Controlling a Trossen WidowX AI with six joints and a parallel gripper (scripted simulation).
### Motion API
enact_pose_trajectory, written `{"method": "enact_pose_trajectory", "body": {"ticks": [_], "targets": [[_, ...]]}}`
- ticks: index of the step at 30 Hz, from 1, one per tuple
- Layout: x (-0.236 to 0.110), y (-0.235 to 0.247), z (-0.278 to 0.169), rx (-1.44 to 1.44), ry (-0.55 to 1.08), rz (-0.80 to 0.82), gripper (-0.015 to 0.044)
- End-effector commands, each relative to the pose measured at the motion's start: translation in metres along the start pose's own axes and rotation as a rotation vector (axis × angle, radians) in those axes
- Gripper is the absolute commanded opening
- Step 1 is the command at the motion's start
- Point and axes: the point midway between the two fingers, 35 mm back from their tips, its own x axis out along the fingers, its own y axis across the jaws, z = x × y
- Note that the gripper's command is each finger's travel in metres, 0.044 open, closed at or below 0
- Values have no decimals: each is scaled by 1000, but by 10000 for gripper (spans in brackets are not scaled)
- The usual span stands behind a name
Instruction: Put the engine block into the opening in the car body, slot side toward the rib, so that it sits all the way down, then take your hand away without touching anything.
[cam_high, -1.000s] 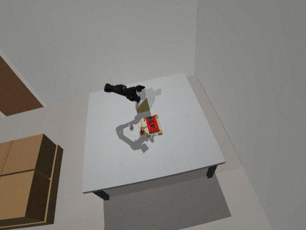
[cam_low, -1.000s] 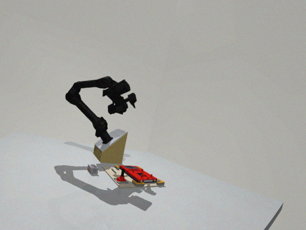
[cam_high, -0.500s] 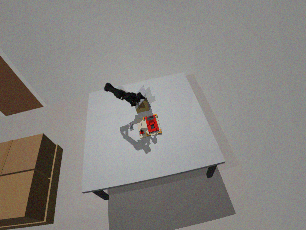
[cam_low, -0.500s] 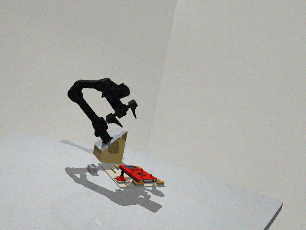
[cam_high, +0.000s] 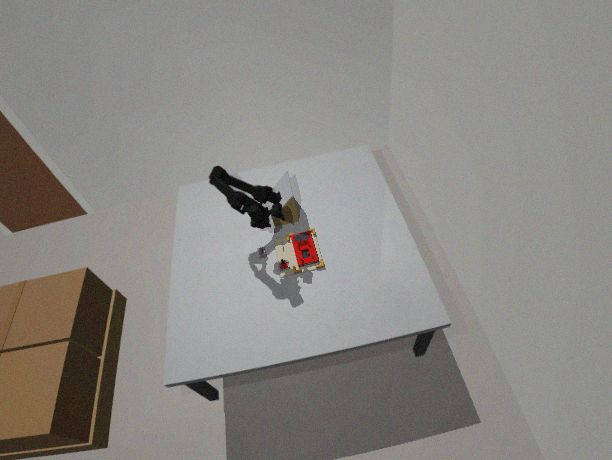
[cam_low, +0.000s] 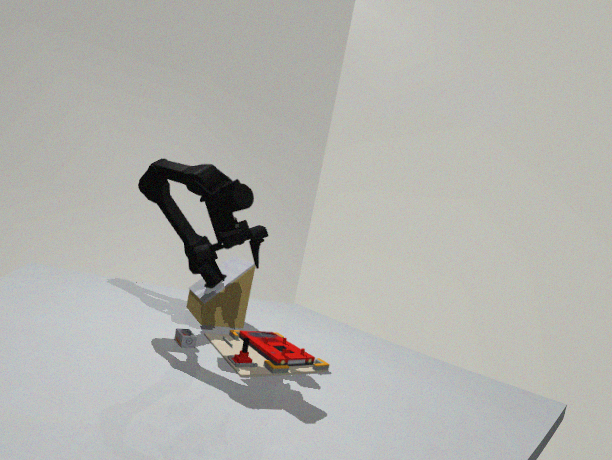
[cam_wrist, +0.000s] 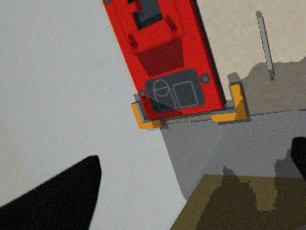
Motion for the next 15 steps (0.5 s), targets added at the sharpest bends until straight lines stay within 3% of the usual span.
{"method": "enact_pose_trajectory", "body": {"ticks": [1, 15], "targets": [[4, -22, 18, -65, -41, -97, 440], [14, -111, 54, -299, -13, -489, 440]]}}
